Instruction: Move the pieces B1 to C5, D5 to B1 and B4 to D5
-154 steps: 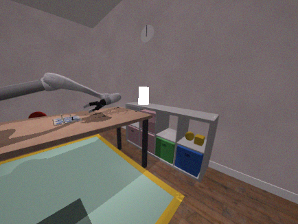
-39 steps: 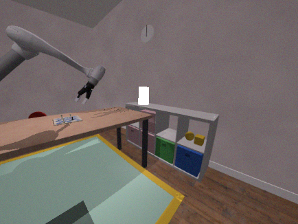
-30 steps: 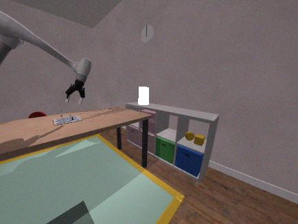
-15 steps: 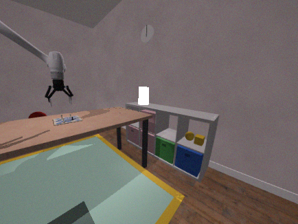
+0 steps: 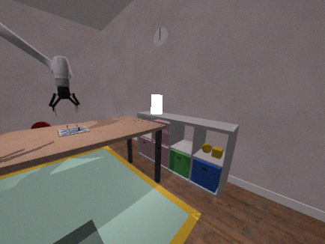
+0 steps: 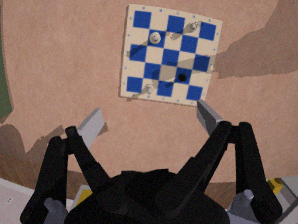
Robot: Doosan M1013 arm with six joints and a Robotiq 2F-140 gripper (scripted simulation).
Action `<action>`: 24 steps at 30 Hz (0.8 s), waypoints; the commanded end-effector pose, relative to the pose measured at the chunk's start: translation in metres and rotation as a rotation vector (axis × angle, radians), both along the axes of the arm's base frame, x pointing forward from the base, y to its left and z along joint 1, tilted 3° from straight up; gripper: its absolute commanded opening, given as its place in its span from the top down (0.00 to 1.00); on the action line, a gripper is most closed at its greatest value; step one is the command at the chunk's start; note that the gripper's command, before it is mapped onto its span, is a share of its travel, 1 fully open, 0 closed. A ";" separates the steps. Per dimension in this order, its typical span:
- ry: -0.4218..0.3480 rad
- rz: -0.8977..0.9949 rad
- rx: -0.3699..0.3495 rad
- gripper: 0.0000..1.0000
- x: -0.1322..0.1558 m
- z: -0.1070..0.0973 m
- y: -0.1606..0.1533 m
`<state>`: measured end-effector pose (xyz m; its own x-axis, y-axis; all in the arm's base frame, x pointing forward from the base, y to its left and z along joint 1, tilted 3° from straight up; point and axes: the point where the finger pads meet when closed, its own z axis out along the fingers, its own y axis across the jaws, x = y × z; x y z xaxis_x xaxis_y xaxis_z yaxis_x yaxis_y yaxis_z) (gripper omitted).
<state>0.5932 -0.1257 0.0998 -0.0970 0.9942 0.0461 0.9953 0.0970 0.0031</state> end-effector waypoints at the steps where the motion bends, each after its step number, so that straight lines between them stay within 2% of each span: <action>1: 0.000 0.004 0.000 0.00 0.000 0.000 0.000; 6: -0.002 0.044 0.000 0.00 0.000 0.000 0.000; 11: -0.008 0.162 0.000 0.00 0.000 -0.001 0.000; 17: -0.020 0.425 0.001 0.00 0.000 -0.002 0.000; 19: -0.020 0.425 0.001 0.00 0.000 -0.002 0.000; 24: -0.034 0.748 0.001 0.00 0.000 -0.004 0.000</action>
<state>0.5932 -0.1257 0.0966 -0.6199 0.7841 0.0314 0.7847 0.6196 0.0198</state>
